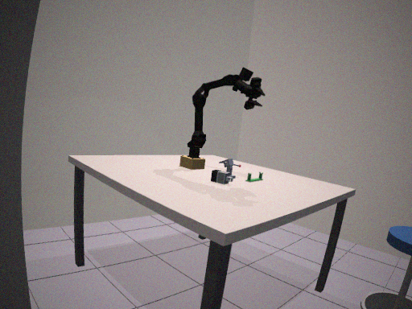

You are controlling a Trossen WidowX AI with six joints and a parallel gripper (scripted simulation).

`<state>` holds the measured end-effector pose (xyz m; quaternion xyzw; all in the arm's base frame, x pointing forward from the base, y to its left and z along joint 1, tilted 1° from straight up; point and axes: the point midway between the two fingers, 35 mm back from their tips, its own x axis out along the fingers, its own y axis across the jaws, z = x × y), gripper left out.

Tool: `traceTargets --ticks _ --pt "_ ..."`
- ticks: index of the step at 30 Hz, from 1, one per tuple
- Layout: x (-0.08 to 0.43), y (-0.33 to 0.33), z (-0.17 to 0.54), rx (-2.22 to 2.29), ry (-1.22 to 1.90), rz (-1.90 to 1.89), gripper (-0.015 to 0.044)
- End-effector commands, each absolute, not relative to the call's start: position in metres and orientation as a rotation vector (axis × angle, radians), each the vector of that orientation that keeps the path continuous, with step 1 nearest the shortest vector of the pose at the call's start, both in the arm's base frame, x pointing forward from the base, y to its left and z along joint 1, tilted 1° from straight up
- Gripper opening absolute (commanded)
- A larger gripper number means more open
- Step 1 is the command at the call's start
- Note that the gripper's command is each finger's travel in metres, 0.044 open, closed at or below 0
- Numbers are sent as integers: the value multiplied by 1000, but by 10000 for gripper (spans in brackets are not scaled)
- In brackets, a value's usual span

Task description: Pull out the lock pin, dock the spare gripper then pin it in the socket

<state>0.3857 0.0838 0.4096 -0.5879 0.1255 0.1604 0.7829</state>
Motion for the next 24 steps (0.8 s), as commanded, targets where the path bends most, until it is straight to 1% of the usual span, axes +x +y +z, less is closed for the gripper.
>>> traceTargets --ticks 1,11,24 --pt "382 98 366 -1299 367 479 300" --pt "349 125 262 -1349 636 826 300" --pt "267 134 162 -1365 1006 1261 300"
